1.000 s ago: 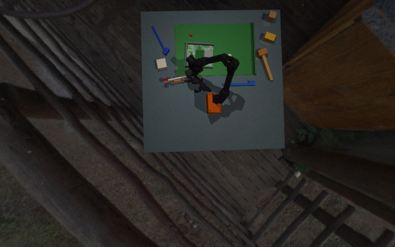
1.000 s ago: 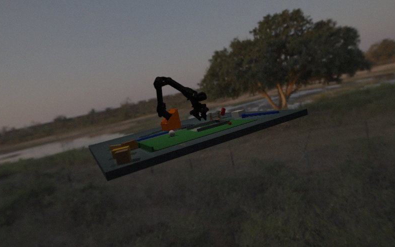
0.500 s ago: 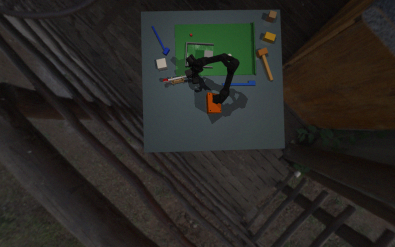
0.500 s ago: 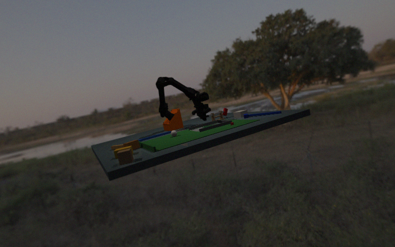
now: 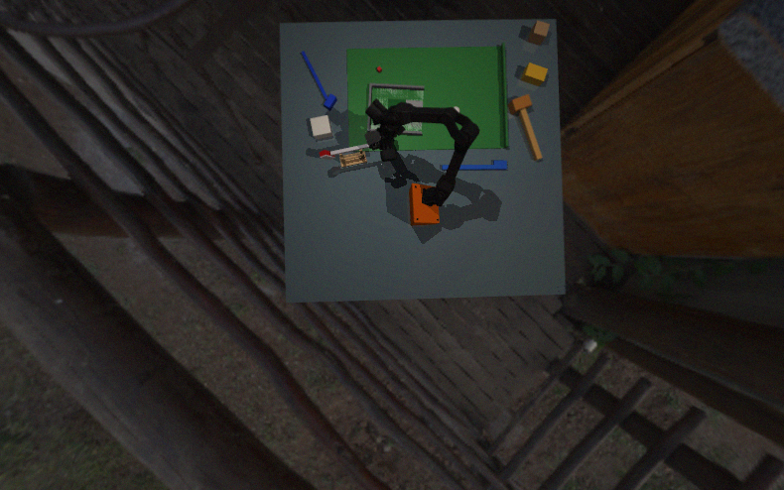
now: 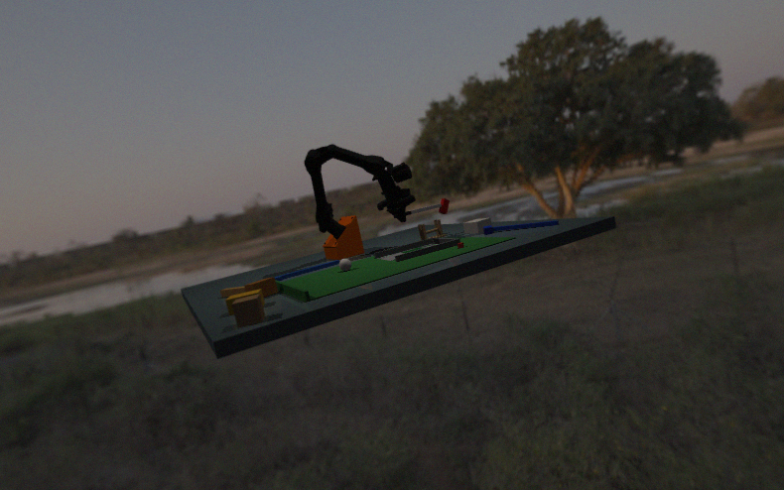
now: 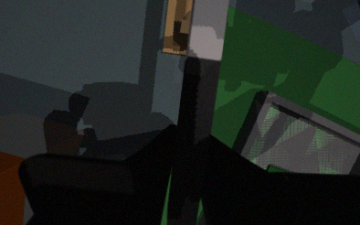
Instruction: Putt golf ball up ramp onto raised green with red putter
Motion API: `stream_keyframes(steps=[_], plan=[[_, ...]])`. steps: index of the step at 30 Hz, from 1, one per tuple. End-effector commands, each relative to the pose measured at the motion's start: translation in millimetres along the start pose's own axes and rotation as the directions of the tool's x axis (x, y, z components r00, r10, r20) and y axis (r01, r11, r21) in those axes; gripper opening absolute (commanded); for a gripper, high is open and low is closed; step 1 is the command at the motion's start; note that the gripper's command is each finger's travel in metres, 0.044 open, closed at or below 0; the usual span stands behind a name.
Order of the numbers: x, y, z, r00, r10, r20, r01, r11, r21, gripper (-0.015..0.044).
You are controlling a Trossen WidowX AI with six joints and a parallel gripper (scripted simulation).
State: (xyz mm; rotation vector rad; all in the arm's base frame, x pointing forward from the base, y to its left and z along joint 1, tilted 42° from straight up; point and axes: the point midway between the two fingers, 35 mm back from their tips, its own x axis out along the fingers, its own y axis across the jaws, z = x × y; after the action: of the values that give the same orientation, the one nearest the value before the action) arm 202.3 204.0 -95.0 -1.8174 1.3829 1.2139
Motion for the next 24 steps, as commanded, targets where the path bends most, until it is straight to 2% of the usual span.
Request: stream_keyframes(steps=[1, 5, 15, 24], plan=[[-25, 1, 7, 1.000, -0.006, 0.014, 0.006, 1.000, 0.004, 0.0000], [-20, -1, 1, 1.000, -0.011, 0.006, 0.011, 1.000, 0.017, 0.0000], [-50, -17, -59, 0.999, -0.041, -0.007, 0.041, 0.952, 0.304, 0.0000], [-72, -20, -114, 0.998, -0.064, -0.023, 0.067, 0.842, 0.536, 0.0000]])
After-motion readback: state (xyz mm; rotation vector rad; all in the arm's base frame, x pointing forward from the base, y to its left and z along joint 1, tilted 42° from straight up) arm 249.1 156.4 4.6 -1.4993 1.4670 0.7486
